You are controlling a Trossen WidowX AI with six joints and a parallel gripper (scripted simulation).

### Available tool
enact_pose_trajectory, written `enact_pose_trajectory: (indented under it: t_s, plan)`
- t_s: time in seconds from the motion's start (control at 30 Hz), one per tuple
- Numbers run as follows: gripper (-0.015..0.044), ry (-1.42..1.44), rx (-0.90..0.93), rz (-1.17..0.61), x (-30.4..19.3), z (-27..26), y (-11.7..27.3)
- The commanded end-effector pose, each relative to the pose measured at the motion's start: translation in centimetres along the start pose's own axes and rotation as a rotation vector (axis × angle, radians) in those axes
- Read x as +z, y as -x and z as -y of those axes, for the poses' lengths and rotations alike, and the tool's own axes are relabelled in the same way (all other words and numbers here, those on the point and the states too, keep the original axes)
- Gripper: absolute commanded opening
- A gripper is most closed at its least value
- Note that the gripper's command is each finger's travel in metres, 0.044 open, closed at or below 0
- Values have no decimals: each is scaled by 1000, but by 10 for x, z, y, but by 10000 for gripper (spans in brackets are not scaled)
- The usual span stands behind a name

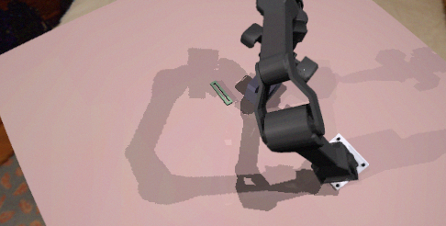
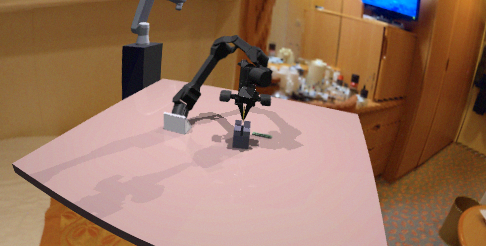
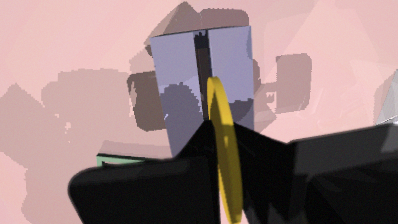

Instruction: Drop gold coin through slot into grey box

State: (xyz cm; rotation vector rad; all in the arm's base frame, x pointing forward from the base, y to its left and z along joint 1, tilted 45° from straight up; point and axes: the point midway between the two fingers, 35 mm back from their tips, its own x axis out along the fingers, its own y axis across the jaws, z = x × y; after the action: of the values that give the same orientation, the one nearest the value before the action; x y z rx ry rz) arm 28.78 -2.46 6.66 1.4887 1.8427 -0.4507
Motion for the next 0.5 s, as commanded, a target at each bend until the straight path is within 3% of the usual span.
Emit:
enact_pose_trajectory:
  t_s: [0.0, 0.47]
  plan:
    - [0, -5, 2, -5, -2, 0, -3]
    - [0, -4, 2, -5, -2, 0, -9]
